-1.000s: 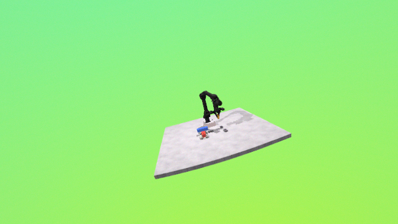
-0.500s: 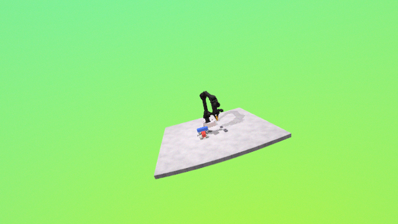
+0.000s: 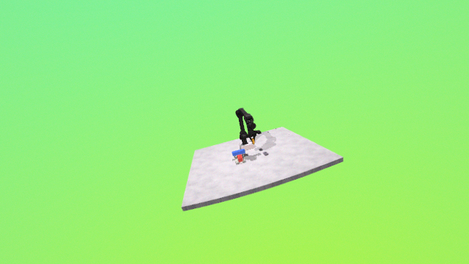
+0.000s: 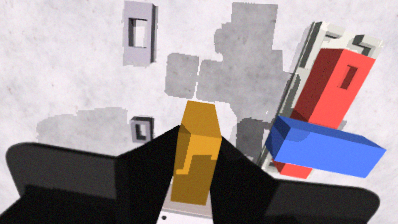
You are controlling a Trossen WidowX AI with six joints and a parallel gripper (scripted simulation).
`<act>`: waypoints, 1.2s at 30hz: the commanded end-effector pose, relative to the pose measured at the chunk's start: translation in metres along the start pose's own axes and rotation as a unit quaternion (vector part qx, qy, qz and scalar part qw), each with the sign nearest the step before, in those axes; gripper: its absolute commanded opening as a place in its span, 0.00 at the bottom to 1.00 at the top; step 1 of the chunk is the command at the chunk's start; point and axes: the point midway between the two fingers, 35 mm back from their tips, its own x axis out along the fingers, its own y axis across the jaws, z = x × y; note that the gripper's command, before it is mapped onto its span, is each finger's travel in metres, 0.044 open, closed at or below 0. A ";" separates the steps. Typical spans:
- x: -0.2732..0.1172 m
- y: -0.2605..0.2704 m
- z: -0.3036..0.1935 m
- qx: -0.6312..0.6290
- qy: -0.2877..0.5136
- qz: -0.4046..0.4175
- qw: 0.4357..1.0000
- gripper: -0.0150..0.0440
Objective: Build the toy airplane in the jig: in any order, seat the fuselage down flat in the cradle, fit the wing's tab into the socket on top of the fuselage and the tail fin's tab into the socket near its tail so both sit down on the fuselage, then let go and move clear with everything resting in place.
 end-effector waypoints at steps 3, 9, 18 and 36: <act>0.002 -0.016 0.011 0.010 -0.003 -0.007 1.000 0.25; 0.005 -0.033 0.019 0.020 -0.005 -0.012 1.000 0.25; 0.010 -0.057 0.030 0.023 -0.005 -0.011 1.000 0.25; 0.020 -0.110 0.045 0.030 -0.007 -0.013 0.999 0.25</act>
